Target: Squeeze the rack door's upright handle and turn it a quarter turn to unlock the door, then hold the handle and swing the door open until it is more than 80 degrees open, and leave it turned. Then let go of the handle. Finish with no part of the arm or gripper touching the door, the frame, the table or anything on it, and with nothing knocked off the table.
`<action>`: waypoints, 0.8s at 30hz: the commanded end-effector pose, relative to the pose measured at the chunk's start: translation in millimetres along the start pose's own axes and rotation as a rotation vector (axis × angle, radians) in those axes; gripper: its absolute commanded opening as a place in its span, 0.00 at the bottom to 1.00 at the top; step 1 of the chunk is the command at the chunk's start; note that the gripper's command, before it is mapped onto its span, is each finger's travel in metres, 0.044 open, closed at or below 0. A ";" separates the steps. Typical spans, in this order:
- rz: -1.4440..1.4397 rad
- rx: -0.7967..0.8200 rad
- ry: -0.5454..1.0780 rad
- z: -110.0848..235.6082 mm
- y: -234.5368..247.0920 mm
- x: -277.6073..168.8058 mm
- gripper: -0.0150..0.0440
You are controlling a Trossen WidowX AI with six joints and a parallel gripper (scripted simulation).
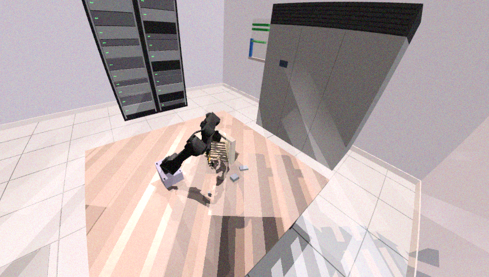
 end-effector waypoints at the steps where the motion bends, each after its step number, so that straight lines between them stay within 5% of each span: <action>1: 0.085 -0.002 -0.005 0.2 -11.6 0.0 0.28; 24: 0.436 -0.005 -0.005 0.4 -58.3 12.4 0.28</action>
Point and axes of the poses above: the point midway between the two fingers, 35 mm back from their tips, its own z axis back along the fingers, its own y axis across the jaws, x = y × z, the point moved 8 cm from there along z, back along the fingers, and after that the axes turned 11 degrees about z, right-handed, at the moved point
